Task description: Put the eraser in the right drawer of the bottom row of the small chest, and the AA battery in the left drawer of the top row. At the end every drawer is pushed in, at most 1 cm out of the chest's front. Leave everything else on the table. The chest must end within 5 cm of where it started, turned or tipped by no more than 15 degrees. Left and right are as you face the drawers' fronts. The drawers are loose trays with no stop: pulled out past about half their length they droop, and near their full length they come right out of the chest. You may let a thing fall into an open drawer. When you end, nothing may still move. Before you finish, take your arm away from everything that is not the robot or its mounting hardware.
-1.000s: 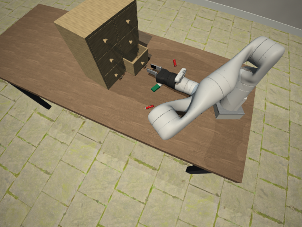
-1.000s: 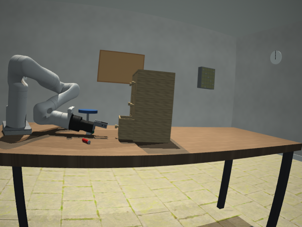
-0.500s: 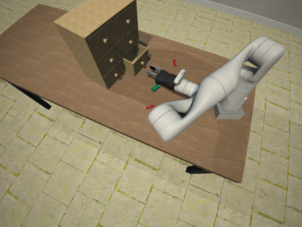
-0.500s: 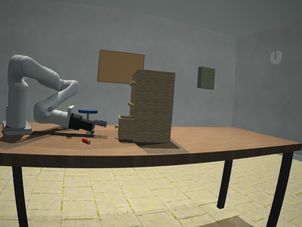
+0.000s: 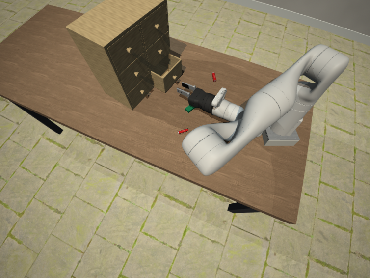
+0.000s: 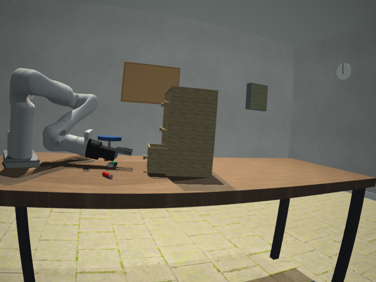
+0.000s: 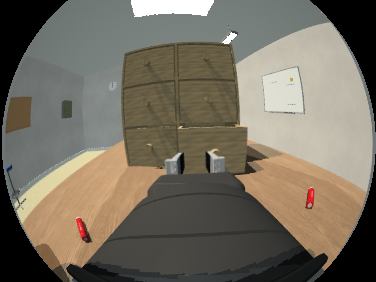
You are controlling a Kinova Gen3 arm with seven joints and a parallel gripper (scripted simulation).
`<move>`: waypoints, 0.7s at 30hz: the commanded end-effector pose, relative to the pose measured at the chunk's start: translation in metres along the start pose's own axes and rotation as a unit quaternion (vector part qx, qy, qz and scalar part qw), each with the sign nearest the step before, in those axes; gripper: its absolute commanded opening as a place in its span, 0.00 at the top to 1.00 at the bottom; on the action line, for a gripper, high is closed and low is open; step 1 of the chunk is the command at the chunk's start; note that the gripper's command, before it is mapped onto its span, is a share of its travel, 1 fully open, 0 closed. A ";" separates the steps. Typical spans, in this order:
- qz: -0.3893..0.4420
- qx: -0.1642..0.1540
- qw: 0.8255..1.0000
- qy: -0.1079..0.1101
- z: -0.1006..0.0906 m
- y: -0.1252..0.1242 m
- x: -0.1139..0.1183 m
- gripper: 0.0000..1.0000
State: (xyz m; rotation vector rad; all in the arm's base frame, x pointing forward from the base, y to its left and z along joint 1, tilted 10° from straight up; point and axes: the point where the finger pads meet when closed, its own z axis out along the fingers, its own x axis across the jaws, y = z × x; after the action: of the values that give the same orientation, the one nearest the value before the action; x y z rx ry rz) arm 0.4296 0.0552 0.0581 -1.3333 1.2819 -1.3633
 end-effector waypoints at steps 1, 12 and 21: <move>0.006 0.003 1.000 -0.003 -0.001 -0.005 -0.009 0.33; 0.006 0.003 1.000 -0.003 -0.005 -0.009 -0.023 0.33; 0.006 0.003 1.000 -0.003 -0.009 -0.013 -0.038 0.33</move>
State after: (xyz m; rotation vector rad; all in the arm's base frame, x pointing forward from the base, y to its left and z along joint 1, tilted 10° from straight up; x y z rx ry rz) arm 0.4257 0.0882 0.0623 -1.3337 1.2808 -1.3626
